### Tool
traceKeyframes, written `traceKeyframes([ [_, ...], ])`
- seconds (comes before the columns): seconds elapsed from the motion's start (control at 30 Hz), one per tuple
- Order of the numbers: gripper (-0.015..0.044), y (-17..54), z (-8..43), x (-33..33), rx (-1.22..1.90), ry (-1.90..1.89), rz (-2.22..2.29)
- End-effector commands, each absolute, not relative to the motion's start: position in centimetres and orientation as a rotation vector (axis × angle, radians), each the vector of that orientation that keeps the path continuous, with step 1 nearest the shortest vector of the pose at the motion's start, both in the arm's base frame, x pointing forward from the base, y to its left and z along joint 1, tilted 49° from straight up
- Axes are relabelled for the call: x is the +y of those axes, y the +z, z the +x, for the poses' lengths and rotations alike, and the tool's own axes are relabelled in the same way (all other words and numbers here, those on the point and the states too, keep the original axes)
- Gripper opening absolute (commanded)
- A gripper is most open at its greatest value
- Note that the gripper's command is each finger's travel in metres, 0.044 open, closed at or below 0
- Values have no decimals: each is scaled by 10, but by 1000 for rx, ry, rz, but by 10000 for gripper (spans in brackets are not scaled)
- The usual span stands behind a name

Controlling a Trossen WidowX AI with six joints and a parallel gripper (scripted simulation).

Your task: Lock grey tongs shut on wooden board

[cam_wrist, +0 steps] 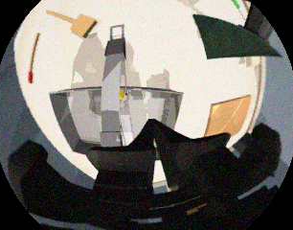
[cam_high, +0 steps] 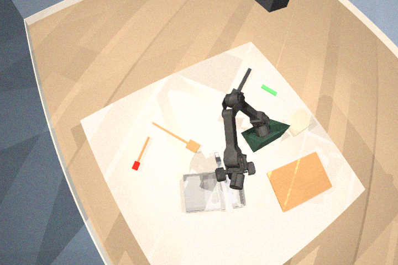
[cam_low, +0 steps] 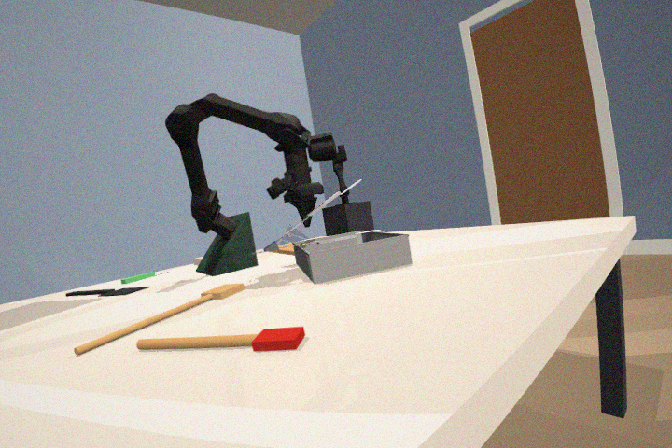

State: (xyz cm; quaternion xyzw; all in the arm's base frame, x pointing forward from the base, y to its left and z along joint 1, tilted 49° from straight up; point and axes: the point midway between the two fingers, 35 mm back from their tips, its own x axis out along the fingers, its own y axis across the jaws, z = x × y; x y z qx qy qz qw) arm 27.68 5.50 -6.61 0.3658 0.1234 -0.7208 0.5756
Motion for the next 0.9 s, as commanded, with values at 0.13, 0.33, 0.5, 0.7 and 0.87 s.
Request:
traceKeyframes([
  [0.13, -150, -75, 275, 43, 287, -1685, 850],
  [0.33, -150, -79, 274, 39, 286, -1685, 850],
  [0.5, -150, -79, 274, 39, 286, -1685, 850],
  [0.7, -150, -77, 281, 38, 287, -1685, 851],
  [0.87, -150, -76, 289, 36, 287, -1684, 851],
])
